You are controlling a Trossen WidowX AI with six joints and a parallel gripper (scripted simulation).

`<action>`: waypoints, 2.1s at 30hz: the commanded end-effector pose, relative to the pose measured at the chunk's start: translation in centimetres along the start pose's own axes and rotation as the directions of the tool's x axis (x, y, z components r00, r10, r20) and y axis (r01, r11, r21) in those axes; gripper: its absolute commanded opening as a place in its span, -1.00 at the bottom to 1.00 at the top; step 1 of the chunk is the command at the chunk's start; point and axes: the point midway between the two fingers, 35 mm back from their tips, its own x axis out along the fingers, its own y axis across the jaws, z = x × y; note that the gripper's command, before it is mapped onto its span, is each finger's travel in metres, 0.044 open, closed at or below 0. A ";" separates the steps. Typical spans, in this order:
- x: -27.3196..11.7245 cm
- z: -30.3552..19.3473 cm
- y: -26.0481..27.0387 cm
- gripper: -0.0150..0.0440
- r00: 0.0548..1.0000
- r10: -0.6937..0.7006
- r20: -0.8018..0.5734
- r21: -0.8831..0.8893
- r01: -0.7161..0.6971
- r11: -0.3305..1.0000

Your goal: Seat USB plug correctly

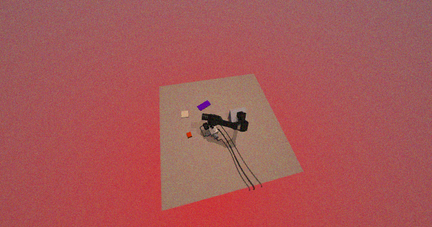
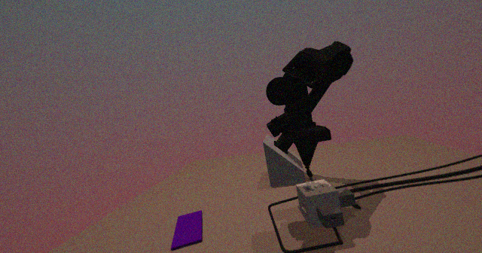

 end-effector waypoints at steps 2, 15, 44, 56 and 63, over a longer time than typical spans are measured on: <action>0.2 0.1 -0.1 -0.49 1.000 -0.005 0.007 0.005 0.005 1.000; 0.3 0.2 -0.1 -0.49 1.000 -0.005 0.018 0.003 0.005 1.000; 0.7 0.3 -0.1 -0.49 0.999 -0.005 0.042 0.000 0.005 1.000; 0.8 0.4 -0.1 -0.49 0.999 -0.005 0.052 -0.002 0.005 1.000; 0.9 0.4 -0.1 -0.49 0.998 -0.005 0.057 -0.003 0.005 1.000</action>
